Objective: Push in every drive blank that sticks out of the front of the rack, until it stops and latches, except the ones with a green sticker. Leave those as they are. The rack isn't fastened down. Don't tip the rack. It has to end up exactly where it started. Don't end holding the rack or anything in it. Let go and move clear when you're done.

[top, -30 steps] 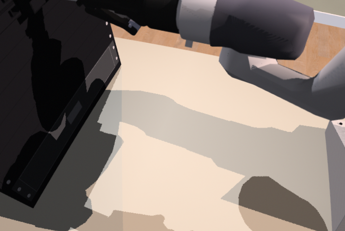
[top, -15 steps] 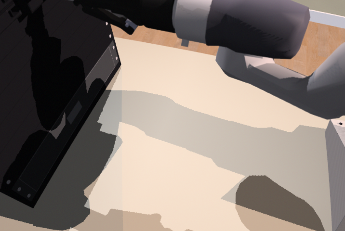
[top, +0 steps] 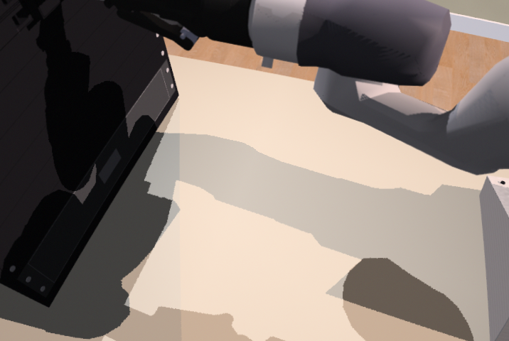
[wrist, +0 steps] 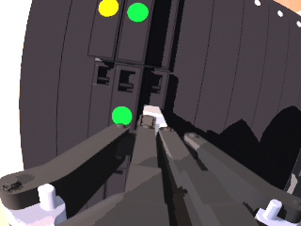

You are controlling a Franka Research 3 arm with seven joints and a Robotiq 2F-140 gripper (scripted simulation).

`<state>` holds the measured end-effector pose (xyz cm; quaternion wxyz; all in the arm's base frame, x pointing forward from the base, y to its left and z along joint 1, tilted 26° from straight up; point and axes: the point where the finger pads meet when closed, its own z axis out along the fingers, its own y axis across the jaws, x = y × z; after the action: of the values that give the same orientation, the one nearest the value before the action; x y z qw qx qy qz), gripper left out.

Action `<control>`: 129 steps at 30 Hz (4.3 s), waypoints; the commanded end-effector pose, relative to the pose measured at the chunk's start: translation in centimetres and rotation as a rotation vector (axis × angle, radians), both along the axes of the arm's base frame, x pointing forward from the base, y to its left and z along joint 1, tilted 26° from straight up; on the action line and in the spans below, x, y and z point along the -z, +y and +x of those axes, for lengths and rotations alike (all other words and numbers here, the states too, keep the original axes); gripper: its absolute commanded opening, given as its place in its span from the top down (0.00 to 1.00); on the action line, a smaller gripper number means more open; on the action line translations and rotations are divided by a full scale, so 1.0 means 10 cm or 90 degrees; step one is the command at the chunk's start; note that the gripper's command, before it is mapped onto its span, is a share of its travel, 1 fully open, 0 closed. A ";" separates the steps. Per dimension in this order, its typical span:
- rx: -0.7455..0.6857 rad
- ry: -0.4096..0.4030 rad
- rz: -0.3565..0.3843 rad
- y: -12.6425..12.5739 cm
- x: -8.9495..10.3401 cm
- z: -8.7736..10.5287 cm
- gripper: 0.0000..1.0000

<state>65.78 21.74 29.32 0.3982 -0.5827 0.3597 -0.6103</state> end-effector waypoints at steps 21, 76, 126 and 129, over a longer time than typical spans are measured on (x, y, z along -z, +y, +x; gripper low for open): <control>-0.001 0.000 -0.004 0.03 0.00 0.06 1.00; -0.001 0.000 -0.004 0.05 0.00 0.15 1.00; -0.001 0.000 -0.004 0.04 0.04 -0.39 1.00; -0.001 0.000 -0.004 0.04 0.05 -0.55 1.00</control>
<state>61.60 22.18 28.96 0.3948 -0.5865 0.3542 -0.6121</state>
